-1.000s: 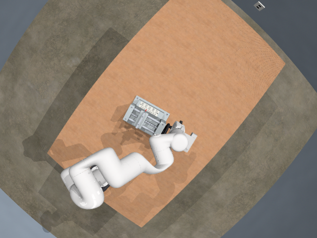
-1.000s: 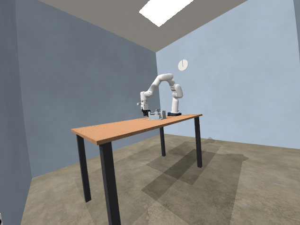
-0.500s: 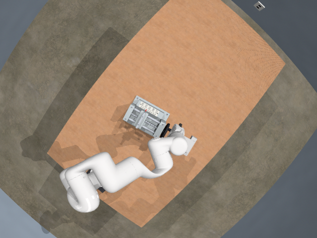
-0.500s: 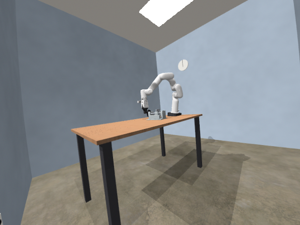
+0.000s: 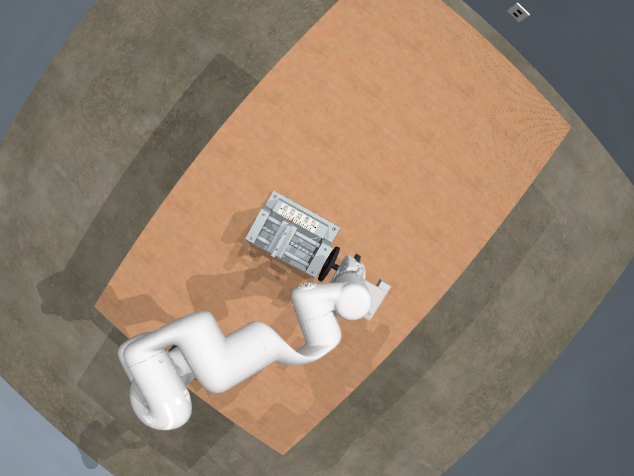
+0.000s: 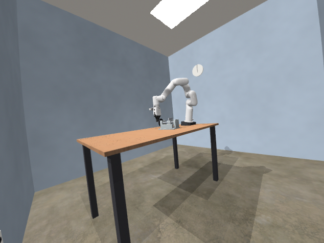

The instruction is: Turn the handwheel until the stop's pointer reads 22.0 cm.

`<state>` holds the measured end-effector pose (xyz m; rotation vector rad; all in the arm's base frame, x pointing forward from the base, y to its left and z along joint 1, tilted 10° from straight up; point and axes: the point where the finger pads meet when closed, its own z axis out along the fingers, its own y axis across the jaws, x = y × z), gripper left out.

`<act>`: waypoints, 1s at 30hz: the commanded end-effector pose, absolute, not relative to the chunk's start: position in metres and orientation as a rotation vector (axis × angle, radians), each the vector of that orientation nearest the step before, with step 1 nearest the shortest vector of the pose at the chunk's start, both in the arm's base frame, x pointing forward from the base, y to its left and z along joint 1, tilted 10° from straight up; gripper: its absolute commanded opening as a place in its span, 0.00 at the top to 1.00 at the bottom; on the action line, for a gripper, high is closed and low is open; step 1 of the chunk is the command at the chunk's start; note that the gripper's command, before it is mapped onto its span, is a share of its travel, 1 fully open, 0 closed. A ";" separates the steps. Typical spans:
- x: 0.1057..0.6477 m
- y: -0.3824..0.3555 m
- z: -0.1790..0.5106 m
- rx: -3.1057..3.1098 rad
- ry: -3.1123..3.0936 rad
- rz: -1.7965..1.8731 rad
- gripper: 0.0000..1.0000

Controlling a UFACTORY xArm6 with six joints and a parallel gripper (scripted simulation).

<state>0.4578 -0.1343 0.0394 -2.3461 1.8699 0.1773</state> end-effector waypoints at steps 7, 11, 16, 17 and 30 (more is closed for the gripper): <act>0.451 -0.137 0.042 -2.345 1.869 0.171 0.94; 0.448 -0.138 0.042 -2.345 1.869 0.171 0.94; 0.447 -0.138 0.041 -2.345 1.869 0.171 0.94; 0.446 -0.138 0.041 -2.345 1.869 0.171 0.94; 0.443 -0.139 0.041 -2.345 1.869 0.171 0.94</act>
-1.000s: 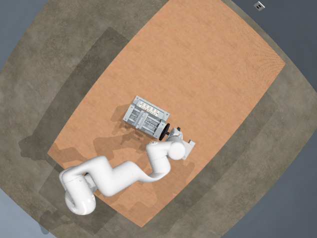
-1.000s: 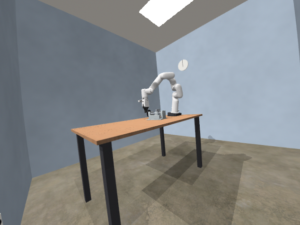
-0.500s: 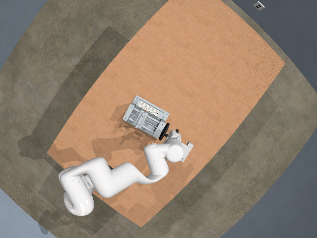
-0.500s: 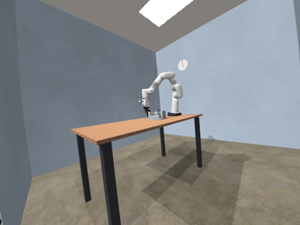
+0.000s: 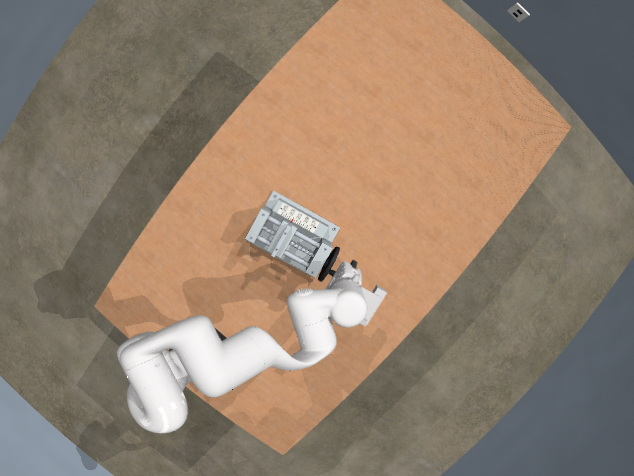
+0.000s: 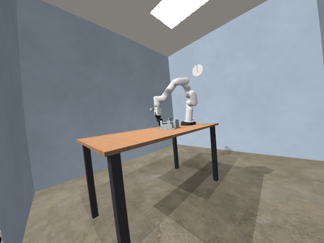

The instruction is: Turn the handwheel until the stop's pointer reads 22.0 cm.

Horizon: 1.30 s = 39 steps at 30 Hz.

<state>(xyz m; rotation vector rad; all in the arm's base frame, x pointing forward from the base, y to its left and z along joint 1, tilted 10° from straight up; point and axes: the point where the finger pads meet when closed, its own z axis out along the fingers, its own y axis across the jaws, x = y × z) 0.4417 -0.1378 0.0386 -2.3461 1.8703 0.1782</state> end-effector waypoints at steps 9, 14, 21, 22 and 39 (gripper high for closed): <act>0.443 -0.139 0.041 -2.345 1.869 0.171 0.94; 0.443 -0.139 0.041 -2.345 1.869 0.171 0.94; 0.443 -0.139 0.041 -2.345 1.869 0.171 0.94; 0.443 -0.139 0.041 -2.345 1.869 0.171 0.94; 0.443 -0.139 0.041 -2.345 1.869 0.171 0.43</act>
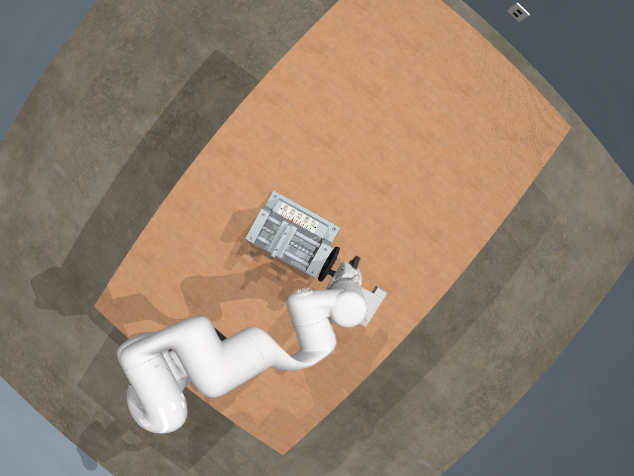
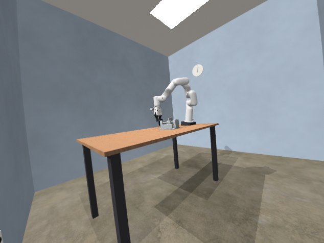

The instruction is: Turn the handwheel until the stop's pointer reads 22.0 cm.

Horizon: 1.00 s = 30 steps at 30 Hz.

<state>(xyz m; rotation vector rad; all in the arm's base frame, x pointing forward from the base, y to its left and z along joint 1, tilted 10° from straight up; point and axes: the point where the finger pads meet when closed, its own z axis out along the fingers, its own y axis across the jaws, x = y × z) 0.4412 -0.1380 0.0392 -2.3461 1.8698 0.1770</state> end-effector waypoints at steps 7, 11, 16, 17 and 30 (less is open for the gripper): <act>0.443 -0.139 0.041 -2.345 1.869 0.171 0.43; 0.443 -0.139 0.041 -2.345 1.869 0.171 0.43; 0.443 -0.139 0.041 -2.345 1.869 0.171 0.43; 0.443 -0.139 0.043 -2.345 1.869 0.171 0.43; 0.443 -0.156 0.139 -2.345 1.869 0.171 0.43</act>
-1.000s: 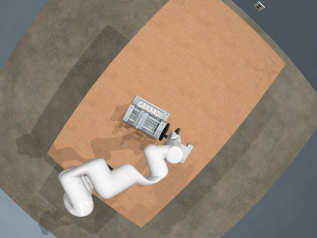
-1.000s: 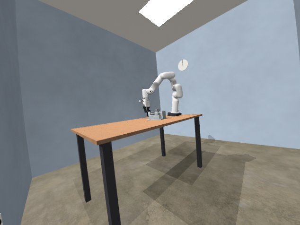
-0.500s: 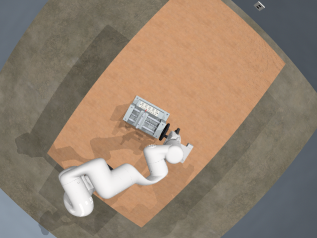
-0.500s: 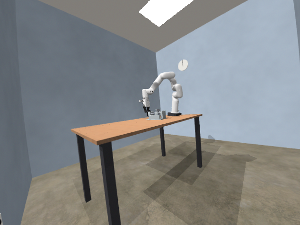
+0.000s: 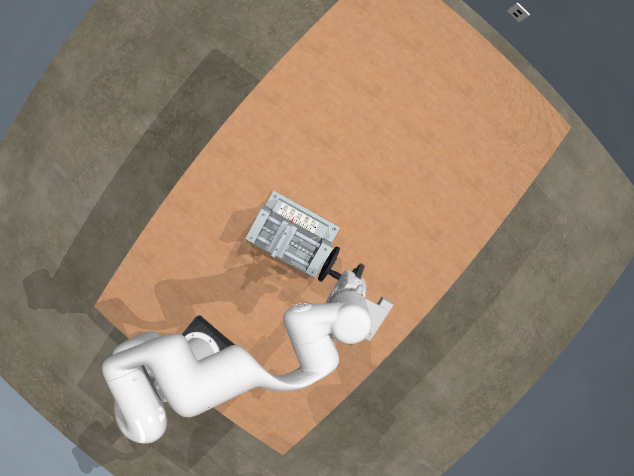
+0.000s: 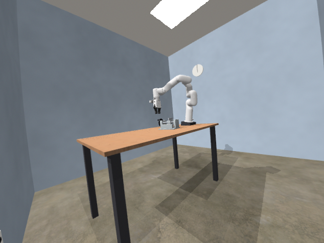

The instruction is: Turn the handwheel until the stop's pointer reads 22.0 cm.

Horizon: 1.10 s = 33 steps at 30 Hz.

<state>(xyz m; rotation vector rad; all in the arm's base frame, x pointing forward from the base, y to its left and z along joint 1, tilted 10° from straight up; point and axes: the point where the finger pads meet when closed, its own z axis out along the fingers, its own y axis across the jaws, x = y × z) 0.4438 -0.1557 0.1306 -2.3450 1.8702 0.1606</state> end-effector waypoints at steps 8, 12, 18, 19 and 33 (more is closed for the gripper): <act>0.443 -0.156 0.139 -2.345 1.869 0.171 0.43; 0.443 -0.156 0.139 -2.345 1.869 0.171 0.43; 0.443 -0.154 0.140 -2.345 1.869 0.171 0.43; 0.443 -0.150 0.140 -2.345 1.869 0.171 0.43; 0.433 -0.004 0.167 -2.345 1.869 0.171 0.43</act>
